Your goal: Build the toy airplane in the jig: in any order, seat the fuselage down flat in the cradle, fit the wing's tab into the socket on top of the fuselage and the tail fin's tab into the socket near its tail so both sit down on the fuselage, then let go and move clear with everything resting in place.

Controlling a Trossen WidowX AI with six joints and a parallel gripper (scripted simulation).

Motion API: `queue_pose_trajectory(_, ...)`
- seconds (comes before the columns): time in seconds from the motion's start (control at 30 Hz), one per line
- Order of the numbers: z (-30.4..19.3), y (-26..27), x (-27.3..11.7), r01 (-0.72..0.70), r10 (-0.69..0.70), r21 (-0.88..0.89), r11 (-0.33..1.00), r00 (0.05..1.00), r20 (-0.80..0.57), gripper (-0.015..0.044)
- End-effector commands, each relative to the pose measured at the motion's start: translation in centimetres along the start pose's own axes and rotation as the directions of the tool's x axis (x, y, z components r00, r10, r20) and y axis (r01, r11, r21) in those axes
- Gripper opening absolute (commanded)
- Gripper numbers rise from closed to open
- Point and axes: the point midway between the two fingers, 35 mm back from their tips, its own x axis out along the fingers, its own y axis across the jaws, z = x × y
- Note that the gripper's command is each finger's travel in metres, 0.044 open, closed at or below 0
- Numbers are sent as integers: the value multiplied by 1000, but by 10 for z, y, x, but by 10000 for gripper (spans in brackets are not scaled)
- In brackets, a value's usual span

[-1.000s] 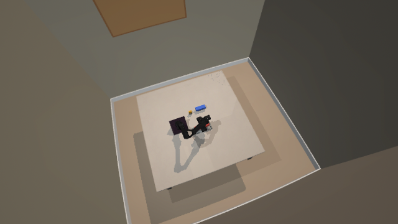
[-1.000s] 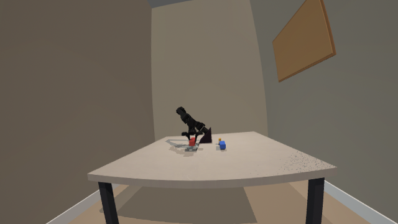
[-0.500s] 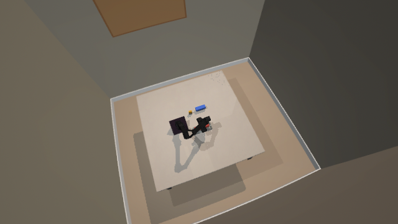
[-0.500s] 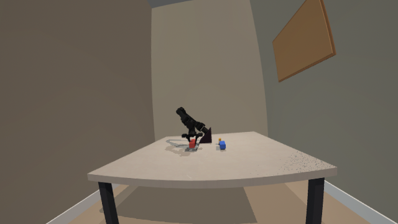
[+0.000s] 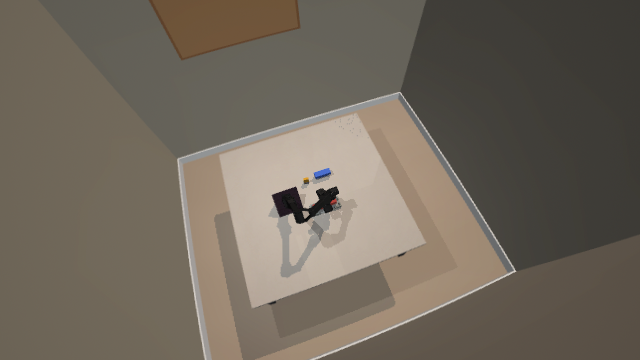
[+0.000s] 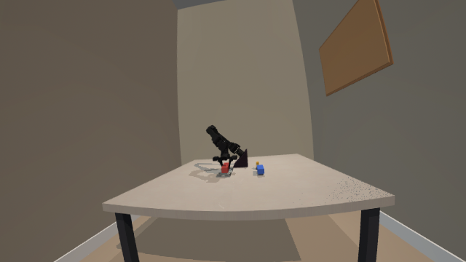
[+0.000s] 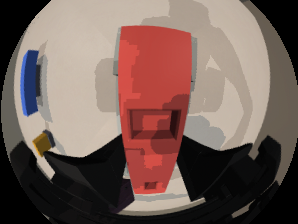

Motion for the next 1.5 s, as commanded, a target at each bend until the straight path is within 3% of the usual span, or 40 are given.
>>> queue_pose_trajectory(0.0, 0, 0, -1, 0, 0, 2, 1000, 1000, 1, 295)
queue_pose_trajectory(0.2, 0, 0, -1, 0, 0, 2, 1000, 1000, 1, 440)
queue_pose_trajectory(0.47, 2, 1, -10, -4, 4, 1, 1000, 1000, 2, 440)
queue_pose_trajectory(0.7, 1, 2, -104, -1, 1, -7, 1000, 1000, 2, 440)
queue_pose_trajectory(1.1, 6, 5, -103, 0, 0, 50, 999, 1000, 2, 440)
queue_pose_trajectory(1.47, 78, 138, -111, -20, 20, 49, 999, 1000, 8, 440)
